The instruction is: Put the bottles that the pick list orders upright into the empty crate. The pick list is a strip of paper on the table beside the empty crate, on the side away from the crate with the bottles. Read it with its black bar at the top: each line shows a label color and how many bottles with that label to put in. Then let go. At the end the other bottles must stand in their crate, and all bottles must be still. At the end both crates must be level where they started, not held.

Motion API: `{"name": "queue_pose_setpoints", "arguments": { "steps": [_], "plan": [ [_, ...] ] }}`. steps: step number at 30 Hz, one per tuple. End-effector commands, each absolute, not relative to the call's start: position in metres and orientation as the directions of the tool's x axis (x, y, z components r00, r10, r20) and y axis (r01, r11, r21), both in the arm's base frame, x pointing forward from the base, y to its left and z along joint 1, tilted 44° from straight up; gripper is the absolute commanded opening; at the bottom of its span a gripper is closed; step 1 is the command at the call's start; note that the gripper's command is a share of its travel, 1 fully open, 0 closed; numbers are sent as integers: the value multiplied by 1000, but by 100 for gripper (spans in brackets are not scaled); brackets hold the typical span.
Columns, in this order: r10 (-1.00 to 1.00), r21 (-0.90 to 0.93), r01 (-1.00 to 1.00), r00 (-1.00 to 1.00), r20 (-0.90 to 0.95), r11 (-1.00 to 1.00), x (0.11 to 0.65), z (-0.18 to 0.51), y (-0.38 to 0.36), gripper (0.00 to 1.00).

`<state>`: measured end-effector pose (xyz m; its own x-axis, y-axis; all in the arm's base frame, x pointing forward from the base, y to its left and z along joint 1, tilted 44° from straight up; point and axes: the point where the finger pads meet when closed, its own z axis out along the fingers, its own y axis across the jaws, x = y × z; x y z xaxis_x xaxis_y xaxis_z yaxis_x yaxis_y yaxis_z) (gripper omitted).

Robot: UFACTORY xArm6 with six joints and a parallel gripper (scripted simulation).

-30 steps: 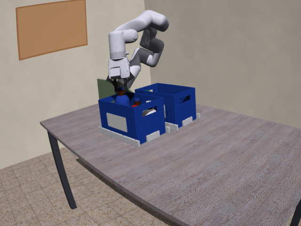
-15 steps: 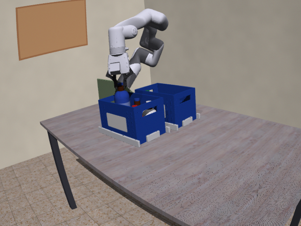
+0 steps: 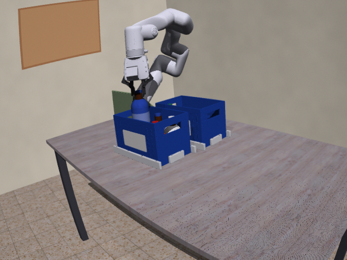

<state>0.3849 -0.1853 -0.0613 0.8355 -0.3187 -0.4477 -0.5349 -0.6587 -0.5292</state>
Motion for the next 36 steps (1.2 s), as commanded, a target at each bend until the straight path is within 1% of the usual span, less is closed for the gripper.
{"name": "queue_pose_setpoints", "arguments": {
  "steps": [1,36],
  "plan": [
    [-321,-529,-534,837,-444,-660,387,-55,-192,0],
    [-321,-529,-534,837,-444,-660,393,-18,-227,0]
  ]
}}
